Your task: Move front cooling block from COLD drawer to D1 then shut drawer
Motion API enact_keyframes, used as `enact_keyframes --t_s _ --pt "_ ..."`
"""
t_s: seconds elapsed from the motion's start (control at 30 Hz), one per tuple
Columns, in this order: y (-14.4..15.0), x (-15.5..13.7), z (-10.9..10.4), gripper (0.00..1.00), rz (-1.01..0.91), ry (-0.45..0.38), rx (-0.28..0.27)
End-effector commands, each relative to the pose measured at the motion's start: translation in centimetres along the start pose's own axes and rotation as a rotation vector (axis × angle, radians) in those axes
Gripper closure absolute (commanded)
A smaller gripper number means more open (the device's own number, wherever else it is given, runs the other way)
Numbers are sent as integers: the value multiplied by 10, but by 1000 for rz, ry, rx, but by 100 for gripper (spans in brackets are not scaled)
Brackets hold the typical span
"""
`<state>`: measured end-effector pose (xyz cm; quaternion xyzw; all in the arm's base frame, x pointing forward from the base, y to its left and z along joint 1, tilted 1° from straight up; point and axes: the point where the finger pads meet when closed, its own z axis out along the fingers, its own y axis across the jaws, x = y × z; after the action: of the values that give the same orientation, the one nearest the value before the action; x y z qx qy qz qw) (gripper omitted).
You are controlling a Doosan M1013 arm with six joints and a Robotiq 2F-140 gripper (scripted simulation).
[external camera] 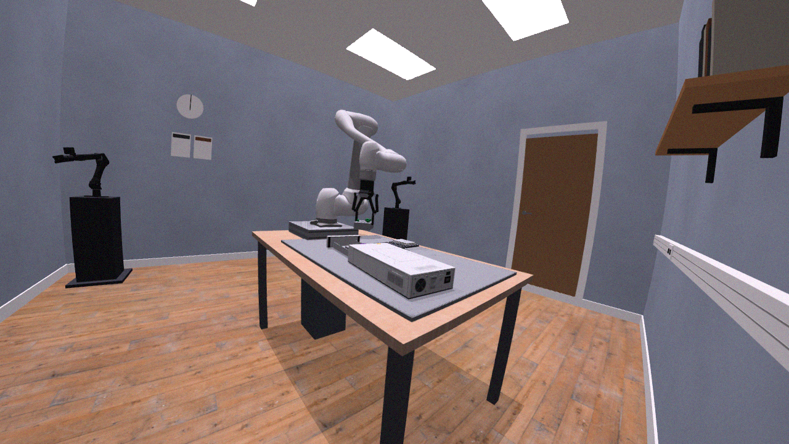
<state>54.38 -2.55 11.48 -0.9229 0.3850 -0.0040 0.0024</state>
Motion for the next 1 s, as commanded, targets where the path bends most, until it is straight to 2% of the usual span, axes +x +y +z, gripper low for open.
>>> enact_keyframes --t_s 0.0,0.9,0.97 --pt "-6 -7 -1 90 -90 0 3" --pt "-49 -57 -1 90 -757 0 3" --pt "-49 -57 -1 90 -757 0 3"
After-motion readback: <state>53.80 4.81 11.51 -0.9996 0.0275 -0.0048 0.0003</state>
